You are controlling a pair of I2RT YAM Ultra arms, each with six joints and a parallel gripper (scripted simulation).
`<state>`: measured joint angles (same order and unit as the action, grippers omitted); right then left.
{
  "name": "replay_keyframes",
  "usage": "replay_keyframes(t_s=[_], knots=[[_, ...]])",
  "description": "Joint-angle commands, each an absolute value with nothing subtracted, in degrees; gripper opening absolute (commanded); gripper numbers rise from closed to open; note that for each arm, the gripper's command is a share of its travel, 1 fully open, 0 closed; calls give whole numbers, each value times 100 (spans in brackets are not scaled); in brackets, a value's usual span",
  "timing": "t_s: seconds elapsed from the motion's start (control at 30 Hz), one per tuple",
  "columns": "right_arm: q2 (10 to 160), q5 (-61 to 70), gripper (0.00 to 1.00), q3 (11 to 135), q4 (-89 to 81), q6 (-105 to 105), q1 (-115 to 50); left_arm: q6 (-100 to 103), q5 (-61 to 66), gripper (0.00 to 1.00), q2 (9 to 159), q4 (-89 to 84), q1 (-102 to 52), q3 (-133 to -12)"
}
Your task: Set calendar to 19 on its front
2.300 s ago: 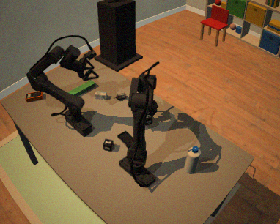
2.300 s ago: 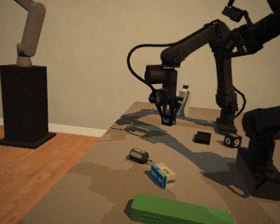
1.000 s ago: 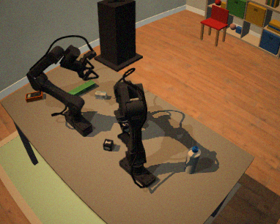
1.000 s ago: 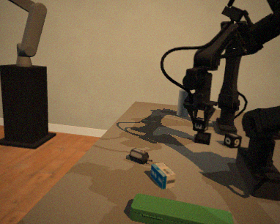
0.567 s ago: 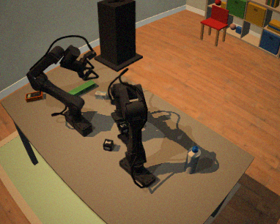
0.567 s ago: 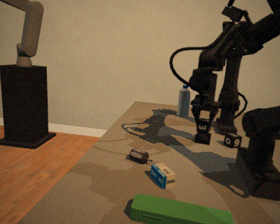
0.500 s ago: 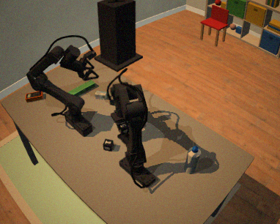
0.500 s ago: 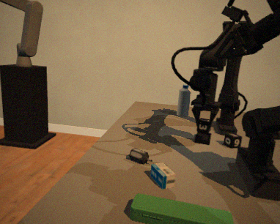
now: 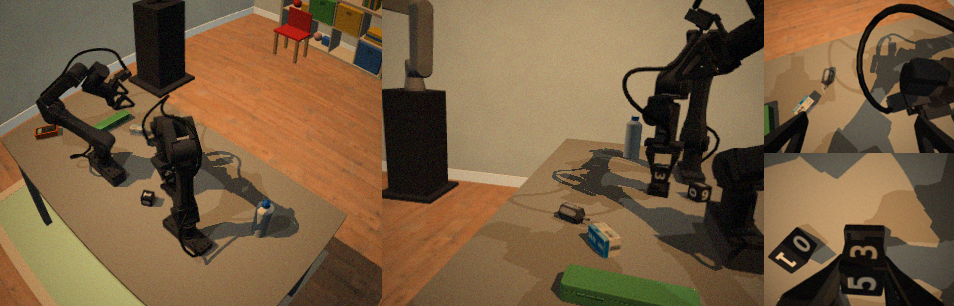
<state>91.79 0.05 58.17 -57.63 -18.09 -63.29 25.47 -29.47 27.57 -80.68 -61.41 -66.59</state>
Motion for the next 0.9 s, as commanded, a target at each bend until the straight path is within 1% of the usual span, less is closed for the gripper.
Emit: replay_keyframes(t_s=[0.0, 0.87], knots=[[9051, -25, 40, 5744, -5587, -1953, -6385, 2579, -3041, 100, 2840, -8033, -6158, -6596], [8966, 0, 40, 5389, -5288, -2045, -6293, 2580, -3041, 100, 2840, -8033, -6158, -6596]])
